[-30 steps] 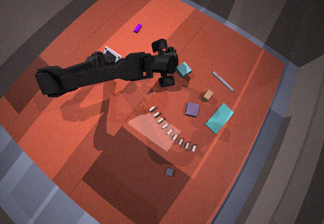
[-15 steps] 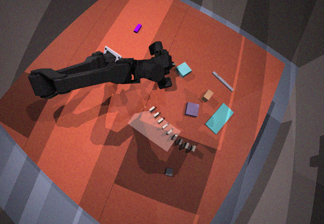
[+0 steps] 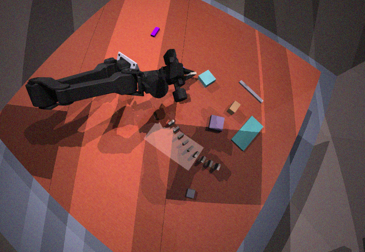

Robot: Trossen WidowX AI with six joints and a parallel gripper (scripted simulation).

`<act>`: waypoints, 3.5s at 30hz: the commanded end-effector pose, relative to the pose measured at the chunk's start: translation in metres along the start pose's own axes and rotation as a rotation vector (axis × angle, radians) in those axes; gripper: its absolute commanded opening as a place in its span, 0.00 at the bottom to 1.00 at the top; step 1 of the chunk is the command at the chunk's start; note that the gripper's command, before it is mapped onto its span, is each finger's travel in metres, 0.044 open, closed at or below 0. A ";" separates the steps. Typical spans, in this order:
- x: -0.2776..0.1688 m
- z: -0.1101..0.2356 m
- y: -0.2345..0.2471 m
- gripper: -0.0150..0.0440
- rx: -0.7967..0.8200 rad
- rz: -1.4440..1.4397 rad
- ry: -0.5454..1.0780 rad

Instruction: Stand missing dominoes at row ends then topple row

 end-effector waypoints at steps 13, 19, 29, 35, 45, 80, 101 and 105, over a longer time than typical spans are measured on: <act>-0.009 0.028 0.003 0.30 -0.107 0.132 -0.243; -0.013 0.041 0.005 0.30 -0.162 0.190 -0.325; -0.014 0.046 0.006 0.30 -0.187 0.215 -0.356; -0.014 0.046 0.006 0.30 -0.187 0.215 -0.356; -0.018 0.043 0.004 0.30 -0.186 0.217 -0.352; -0.081 0.011 -0.017 0.30 -0.175 0.220 -0.332; -0.117 0.003 -0.017 0.30 -0.186 0.211 -0.346; -0.117 0.003 -0.017 0.30 -0.186 0.211 -0.346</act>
Point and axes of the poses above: the point midway between the two fingers, 35 mm back from their tips, its own z axis back along the fingers, its own y axis across the jaws, x = y × z, the point moved 3 cm from there along z, back along the fingers, and after that the axes turned 2 degrees about z, right-handed, at the moved point
